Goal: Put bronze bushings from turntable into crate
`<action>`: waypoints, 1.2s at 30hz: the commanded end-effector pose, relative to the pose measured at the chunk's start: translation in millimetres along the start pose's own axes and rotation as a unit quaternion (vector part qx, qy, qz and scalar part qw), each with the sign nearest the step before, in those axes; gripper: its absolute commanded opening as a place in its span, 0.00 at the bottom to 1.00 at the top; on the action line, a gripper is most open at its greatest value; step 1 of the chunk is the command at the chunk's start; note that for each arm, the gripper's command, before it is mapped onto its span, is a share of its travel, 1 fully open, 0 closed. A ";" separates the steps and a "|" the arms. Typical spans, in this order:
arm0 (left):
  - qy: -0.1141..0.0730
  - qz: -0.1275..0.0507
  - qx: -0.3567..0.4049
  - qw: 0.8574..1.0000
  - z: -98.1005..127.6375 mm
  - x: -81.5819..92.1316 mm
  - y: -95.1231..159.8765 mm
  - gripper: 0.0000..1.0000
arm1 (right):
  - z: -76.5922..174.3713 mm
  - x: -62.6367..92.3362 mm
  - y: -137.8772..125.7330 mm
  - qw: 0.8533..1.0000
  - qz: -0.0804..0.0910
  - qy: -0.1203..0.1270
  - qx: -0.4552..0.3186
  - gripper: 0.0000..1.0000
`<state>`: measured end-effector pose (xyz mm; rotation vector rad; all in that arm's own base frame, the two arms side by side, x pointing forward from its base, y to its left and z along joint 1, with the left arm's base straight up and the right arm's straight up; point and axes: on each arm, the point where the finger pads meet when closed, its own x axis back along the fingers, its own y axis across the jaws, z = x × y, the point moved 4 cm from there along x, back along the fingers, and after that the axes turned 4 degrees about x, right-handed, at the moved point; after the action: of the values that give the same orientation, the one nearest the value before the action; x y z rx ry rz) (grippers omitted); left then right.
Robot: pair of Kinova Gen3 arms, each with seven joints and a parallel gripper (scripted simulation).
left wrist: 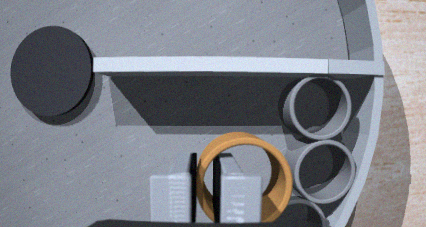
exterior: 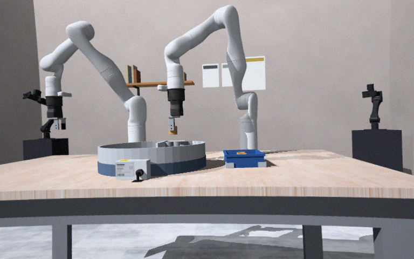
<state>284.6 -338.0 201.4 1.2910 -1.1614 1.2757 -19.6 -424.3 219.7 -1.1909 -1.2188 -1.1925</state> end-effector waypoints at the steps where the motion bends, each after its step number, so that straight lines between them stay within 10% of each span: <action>1: 0.001 0.000 0.000 1.000 -13.7 0.6 -7.4 0.00 | -0.3 0.6 -0.1 1.000 0.000 -0.001 0.000 1.00; 36: 0.001 0.001 0.000 1.000 -178.3 -0.3 -90.6 0.00 | -0.3 0.6 -0.1 1.000 0.000 -0.001 0.000 1.00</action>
<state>347.9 -172.2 201.4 1.2936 -1.1635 1.2760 -19.6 -424.3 219.7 -1.1909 -1.2188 -1.1925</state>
